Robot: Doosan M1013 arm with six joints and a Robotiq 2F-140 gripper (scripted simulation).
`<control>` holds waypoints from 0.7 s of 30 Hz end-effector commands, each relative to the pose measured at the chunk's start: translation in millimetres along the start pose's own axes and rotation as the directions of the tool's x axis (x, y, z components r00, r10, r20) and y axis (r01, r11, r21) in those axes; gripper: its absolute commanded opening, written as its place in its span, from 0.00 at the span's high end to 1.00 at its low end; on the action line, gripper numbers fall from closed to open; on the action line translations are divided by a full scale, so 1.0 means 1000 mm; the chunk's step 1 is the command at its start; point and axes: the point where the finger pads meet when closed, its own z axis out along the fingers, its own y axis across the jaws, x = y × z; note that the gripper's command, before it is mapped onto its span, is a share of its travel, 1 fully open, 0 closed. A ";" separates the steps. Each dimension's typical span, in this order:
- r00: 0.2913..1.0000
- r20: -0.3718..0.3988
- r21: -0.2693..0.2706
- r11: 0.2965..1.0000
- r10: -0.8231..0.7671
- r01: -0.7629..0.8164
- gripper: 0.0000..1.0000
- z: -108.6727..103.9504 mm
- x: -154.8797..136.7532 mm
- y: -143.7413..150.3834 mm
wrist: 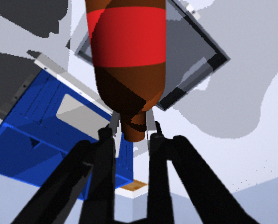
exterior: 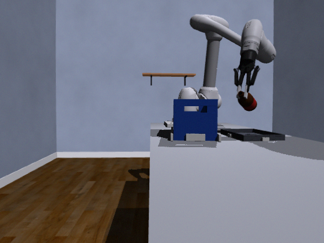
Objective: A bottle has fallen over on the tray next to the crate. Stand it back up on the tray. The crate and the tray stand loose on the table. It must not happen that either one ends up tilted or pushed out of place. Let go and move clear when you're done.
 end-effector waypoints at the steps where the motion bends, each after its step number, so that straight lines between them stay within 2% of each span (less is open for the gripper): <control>1: 1.000 0.020 0.002 1.000 0.001 -0.001 0.90 0.000 0.000 -0.001; 21: 0.991 0.134 -0.001 1.000 0.000 0.000 0.90 -0.001 0.002 0.000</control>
